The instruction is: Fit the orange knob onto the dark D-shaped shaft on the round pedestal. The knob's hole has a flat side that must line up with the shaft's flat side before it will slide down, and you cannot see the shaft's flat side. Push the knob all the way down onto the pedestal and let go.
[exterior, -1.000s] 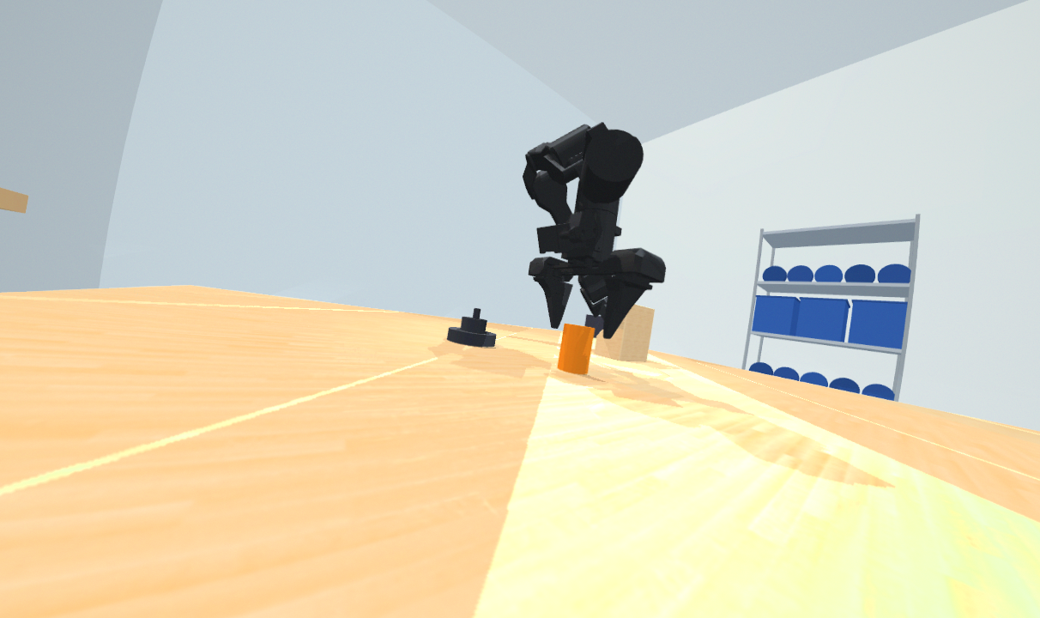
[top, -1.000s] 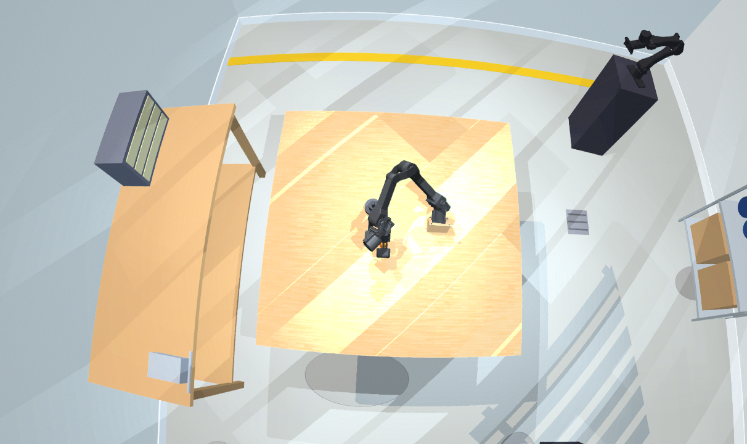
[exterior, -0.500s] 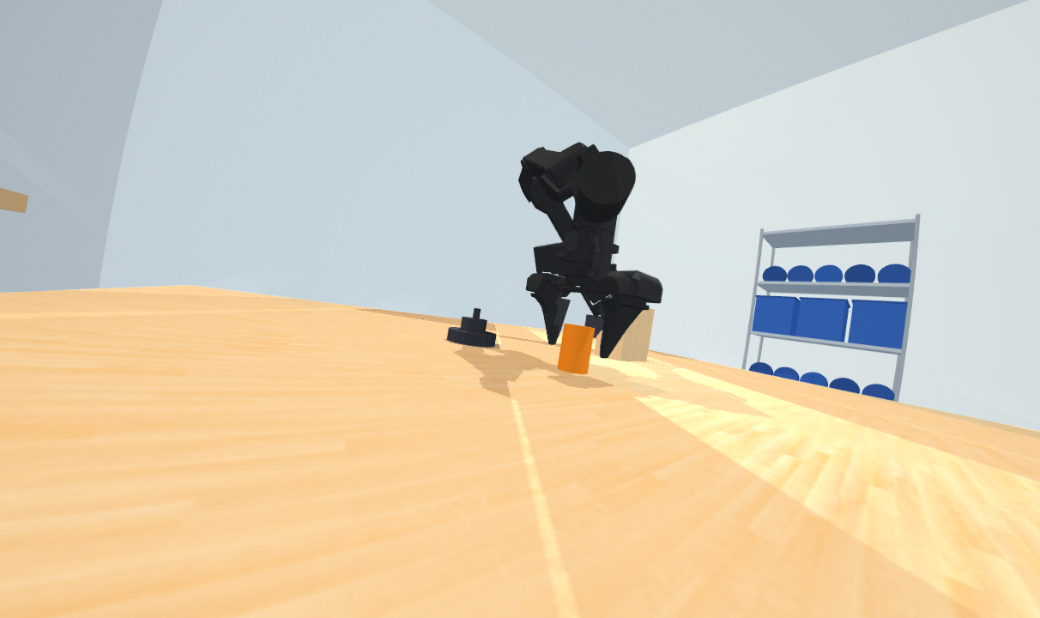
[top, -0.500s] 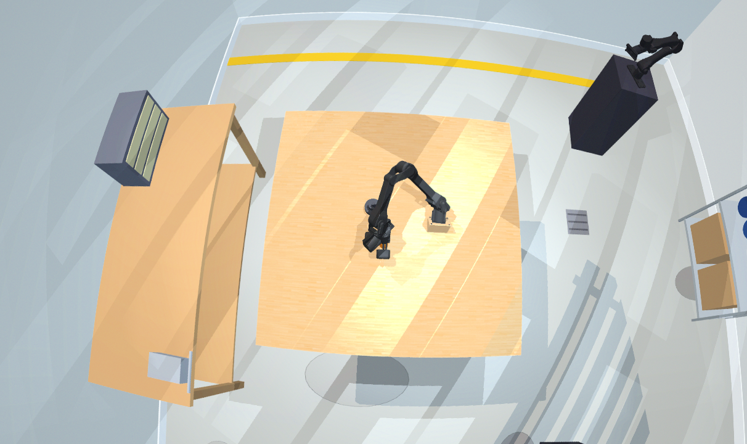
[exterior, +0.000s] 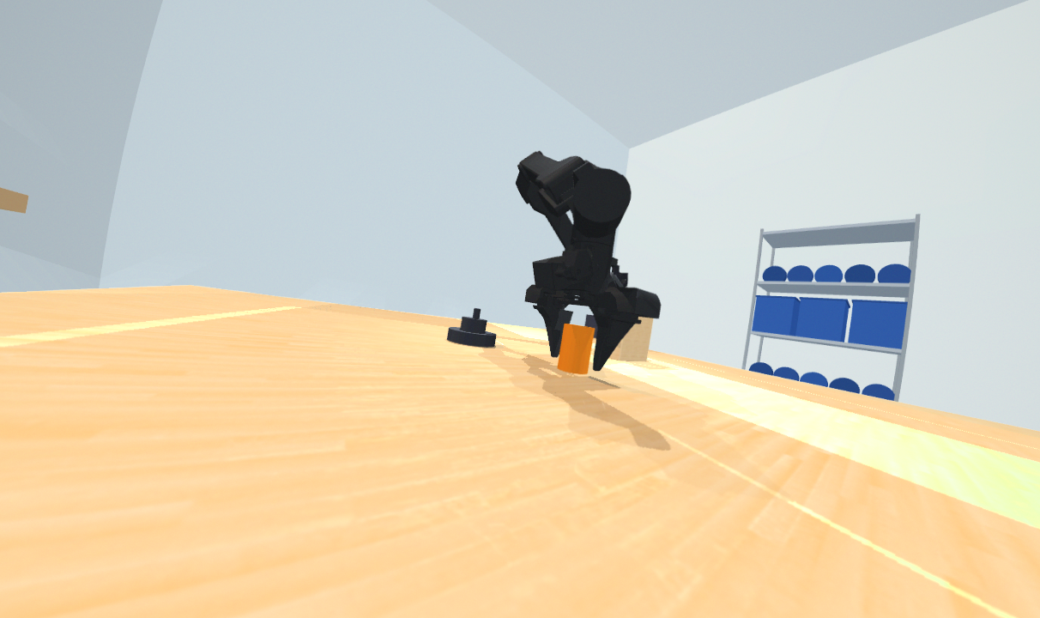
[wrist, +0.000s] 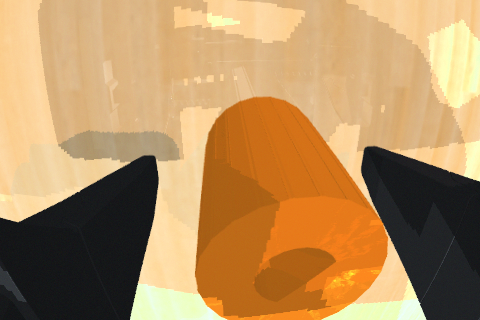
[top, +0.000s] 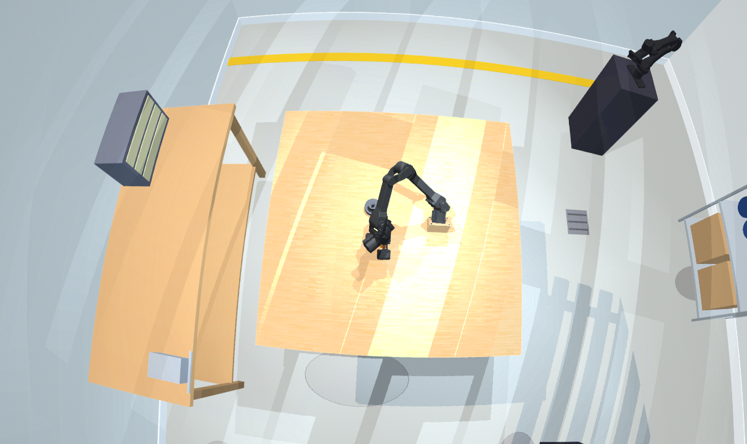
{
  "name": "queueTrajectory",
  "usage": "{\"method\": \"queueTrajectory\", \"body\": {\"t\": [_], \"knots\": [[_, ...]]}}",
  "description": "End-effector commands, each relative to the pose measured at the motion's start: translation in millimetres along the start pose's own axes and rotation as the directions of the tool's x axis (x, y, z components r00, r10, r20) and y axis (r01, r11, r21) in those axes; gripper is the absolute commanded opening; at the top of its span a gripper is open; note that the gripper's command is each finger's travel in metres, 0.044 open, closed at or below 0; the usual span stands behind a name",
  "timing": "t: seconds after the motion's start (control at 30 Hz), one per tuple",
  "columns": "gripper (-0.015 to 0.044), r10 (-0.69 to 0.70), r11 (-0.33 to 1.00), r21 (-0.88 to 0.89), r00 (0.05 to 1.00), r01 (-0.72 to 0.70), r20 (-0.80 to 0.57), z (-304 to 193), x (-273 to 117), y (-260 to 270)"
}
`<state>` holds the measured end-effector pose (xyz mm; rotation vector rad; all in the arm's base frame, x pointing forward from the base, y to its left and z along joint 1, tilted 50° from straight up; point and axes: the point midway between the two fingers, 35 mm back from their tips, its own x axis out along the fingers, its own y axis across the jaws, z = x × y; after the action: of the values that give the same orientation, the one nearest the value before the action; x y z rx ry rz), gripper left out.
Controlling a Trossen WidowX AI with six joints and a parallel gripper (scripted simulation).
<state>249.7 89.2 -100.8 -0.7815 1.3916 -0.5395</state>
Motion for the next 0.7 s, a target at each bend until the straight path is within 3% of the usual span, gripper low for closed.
{"method": "queueTrajectory", "body": {"t": [0.0,0.1,0.33,0.53,0.67], "knots": [[0.0282,-0.002,1.000,-0.003,1.000,0.002,0.002,0.0,0.8,-0.1],[0.0204,-0.002,1.000,-0.003,1.000,0.002,0.002,0.0,0.8,-0.1],[0.0157,-0.002,1.000,-0.003,1.000,0.002,0.002,0.0,0.8,-0.1],[0.0000,0.009,0.999,-0.052,0.999,-0.007,0.037,5.2,-12.8,1.6],[0.0000,0.015,0.999,-0.051,0.999,-0.013,0.035,8.6,-35.0,4.4]]}}
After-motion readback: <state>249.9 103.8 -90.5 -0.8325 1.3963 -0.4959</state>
